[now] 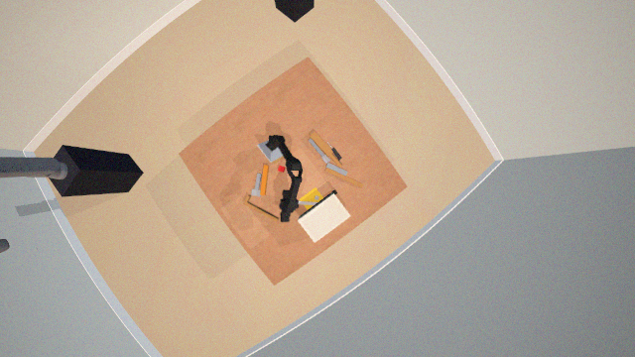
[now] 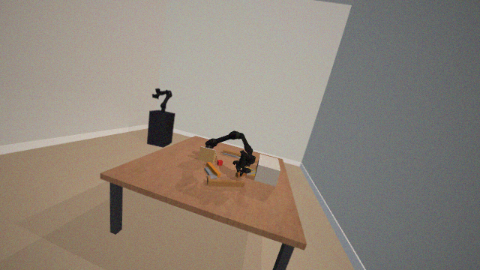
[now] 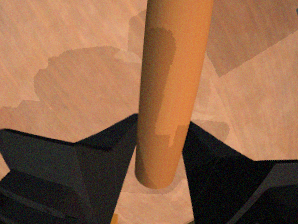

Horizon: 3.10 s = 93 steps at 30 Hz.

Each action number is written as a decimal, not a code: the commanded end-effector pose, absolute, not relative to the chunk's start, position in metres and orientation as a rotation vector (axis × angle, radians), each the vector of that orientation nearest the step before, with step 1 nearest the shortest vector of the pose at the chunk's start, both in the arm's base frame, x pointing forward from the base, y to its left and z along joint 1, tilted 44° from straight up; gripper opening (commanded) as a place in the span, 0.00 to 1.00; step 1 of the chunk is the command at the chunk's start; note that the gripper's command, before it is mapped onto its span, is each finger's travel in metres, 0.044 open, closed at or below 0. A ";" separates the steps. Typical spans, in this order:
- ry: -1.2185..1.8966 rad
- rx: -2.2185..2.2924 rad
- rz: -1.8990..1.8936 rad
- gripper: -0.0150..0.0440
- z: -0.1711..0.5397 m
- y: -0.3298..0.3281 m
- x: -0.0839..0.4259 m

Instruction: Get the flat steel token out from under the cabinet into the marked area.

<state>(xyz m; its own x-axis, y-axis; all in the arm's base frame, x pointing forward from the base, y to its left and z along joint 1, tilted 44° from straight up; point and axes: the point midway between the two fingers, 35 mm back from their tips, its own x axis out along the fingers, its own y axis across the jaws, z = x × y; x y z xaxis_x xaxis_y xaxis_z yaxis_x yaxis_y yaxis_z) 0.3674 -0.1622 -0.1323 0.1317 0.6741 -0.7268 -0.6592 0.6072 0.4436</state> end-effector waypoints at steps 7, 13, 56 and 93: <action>1.056 0.015 0.968 0.25 -0.128 -0.158 0.373; 1.056 0.016 0.968 0.25 -0.126 -0.155 0.370; 1.059 0.014 0.966 0.25 -0.154 -0.175 0.320; 1.062 0.011 0.965 0.25 -0.180 -0.203 0.279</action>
